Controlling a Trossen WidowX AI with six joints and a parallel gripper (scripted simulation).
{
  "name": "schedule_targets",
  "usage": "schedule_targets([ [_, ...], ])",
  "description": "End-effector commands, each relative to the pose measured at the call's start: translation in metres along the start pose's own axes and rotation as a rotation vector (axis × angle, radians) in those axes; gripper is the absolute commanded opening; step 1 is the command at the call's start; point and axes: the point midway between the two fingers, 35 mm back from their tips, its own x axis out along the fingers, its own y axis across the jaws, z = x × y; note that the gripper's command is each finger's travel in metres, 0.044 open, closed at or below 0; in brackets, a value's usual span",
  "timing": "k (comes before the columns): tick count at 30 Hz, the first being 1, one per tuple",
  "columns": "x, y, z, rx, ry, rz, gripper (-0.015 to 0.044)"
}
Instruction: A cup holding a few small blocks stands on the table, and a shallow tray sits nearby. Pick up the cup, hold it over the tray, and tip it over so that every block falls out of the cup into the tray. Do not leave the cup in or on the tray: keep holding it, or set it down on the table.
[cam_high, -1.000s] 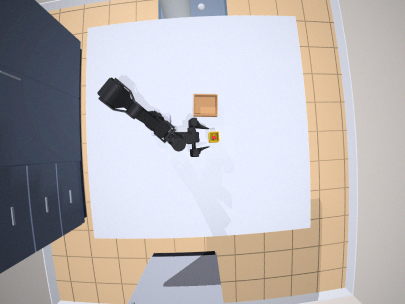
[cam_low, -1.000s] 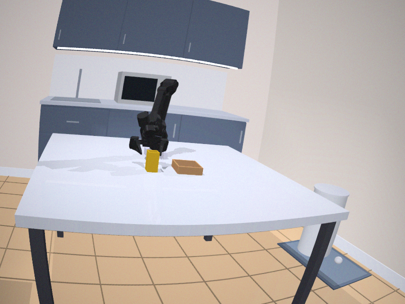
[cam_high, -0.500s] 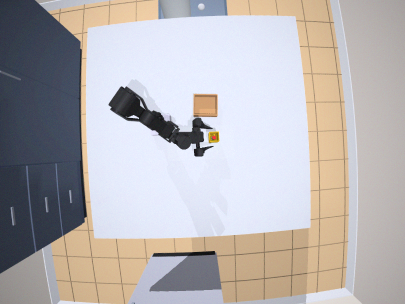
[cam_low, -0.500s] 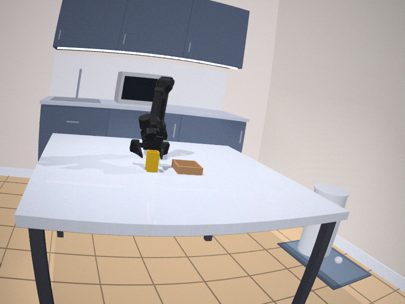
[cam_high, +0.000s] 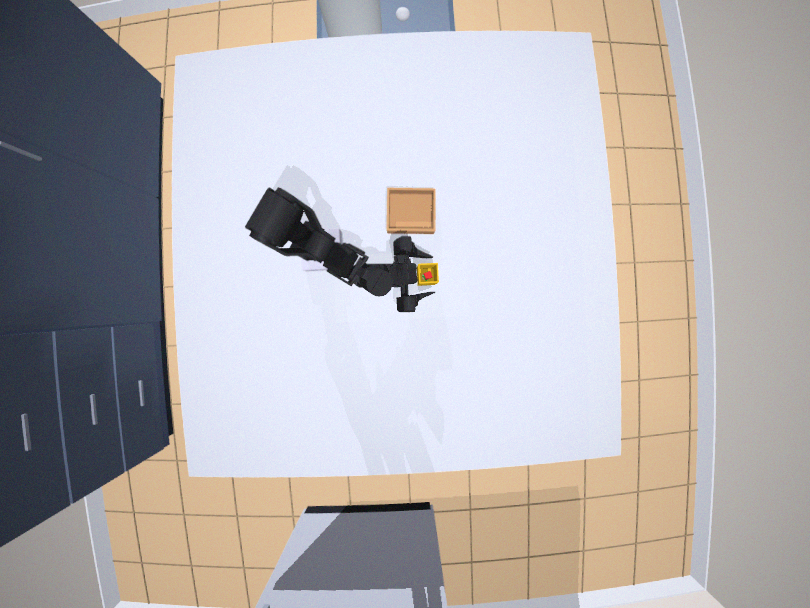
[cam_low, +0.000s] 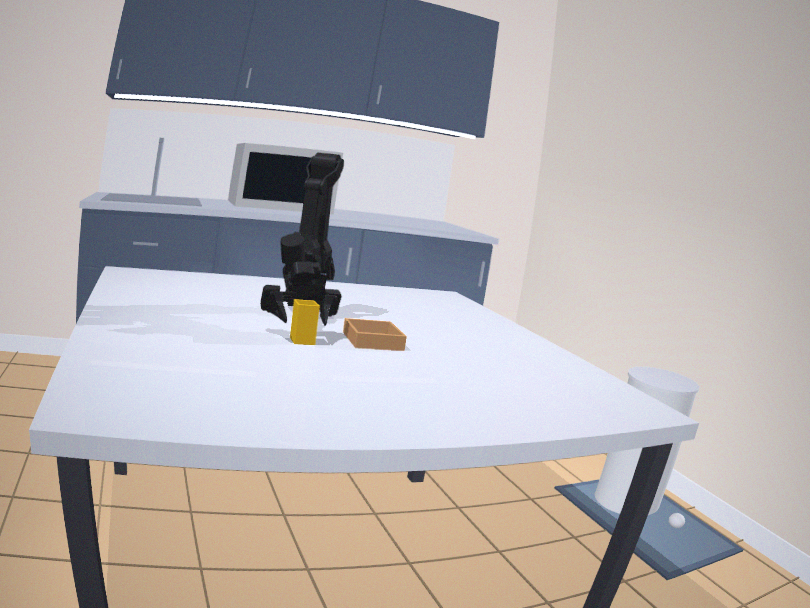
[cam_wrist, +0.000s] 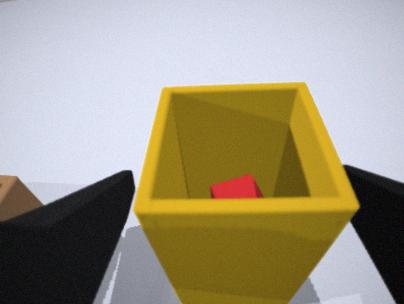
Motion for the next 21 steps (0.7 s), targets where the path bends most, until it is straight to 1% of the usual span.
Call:
schedule_targets([
  [1,0.006,-0.001,0.001,0.003,-0.004,-0.003,0.0440],
  [8,0.017,-0.002,0.002,0.003,-0.005,-0.003,0.0440],
  [12,0.018,-0.002,0.002,0.003,-0.005,-0.003,0.0335],
  [13,0.018,-0.002,0.002,0.003,-0.005,-0.003,0.0321],
  [19,0.018,-0.002,0.002,0.003,-0.005,-0.003,0.0321],
  [21,0.018,-0.002,0.002,0.003,-0.005,-0.003,0.0269],
])
